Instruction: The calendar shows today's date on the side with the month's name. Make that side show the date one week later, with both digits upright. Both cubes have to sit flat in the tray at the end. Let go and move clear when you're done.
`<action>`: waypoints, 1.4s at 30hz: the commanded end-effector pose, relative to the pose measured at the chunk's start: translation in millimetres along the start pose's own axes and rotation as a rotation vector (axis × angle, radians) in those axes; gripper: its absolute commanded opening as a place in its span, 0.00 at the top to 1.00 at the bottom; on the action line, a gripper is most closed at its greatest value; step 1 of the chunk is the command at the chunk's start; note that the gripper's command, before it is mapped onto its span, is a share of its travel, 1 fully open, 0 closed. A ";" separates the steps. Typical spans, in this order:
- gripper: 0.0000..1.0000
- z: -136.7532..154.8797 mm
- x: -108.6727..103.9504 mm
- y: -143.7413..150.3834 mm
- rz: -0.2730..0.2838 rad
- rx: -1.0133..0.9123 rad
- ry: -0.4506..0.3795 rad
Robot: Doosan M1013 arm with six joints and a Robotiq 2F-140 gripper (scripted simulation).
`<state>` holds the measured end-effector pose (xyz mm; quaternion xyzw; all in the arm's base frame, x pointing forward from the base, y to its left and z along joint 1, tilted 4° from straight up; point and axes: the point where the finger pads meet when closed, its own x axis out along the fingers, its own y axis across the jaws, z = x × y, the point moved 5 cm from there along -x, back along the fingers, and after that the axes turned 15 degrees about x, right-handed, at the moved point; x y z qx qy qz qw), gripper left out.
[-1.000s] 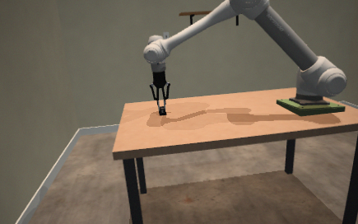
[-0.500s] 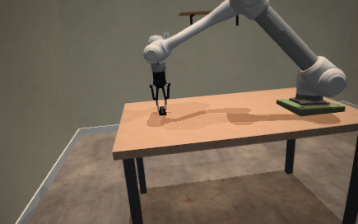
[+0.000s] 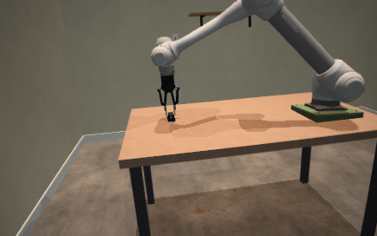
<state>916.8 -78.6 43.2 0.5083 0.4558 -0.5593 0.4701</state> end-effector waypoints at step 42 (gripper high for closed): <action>0.00 0.0 -88.8 0.0 0.000 0.000 0.000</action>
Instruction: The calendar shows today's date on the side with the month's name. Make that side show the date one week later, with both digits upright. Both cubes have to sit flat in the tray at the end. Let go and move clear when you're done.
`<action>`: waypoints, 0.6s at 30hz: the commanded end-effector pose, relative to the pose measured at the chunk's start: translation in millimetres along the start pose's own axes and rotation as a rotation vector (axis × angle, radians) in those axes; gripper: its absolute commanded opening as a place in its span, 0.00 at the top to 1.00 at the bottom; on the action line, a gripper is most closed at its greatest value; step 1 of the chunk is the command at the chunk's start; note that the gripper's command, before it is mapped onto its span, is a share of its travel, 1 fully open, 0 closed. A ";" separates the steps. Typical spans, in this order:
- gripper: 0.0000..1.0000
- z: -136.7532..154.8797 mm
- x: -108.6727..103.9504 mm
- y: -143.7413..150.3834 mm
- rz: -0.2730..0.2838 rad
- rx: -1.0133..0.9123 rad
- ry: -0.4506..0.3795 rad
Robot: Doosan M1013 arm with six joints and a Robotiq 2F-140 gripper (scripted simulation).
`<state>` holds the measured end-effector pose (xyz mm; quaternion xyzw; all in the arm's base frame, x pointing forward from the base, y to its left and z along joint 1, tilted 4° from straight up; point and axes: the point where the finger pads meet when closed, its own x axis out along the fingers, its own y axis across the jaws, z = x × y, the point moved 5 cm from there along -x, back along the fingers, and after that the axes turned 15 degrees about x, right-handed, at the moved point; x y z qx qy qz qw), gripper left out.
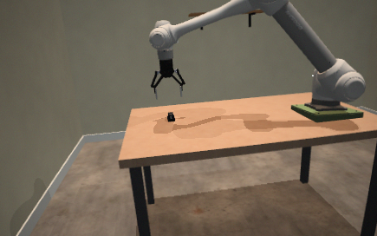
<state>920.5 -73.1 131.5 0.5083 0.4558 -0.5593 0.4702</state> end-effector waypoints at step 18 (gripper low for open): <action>0.00 0.0 -9.7 0.0 0.000 0.000 0.000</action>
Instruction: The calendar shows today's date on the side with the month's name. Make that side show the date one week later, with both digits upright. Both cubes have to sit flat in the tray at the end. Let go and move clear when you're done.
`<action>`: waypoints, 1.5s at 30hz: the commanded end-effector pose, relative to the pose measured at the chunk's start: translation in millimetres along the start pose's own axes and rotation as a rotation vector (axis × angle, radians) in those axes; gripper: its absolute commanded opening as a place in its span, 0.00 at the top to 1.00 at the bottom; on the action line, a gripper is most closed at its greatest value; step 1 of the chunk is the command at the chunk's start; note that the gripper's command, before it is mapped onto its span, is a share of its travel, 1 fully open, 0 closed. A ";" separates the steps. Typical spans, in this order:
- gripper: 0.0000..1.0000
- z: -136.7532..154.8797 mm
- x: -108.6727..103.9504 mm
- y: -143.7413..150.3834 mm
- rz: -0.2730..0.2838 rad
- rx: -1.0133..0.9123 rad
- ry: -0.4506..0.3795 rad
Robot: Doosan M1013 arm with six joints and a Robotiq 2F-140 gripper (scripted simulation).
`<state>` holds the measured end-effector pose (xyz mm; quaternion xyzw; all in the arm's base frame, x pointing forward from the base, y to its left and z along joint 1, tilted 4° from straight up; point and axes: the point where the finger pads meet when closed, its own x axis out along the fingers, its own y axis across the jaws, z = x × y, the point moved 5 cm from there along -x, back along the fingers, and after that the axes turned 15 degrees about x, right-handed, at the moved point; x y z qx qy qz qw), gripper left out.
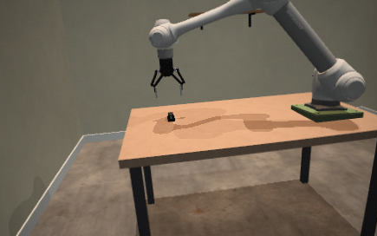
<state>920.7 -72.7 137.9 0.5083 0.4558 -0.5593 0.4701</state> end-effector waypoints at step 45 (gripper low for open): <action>0.00 0.0 -50.8 0.0 0.000 0.000 0.000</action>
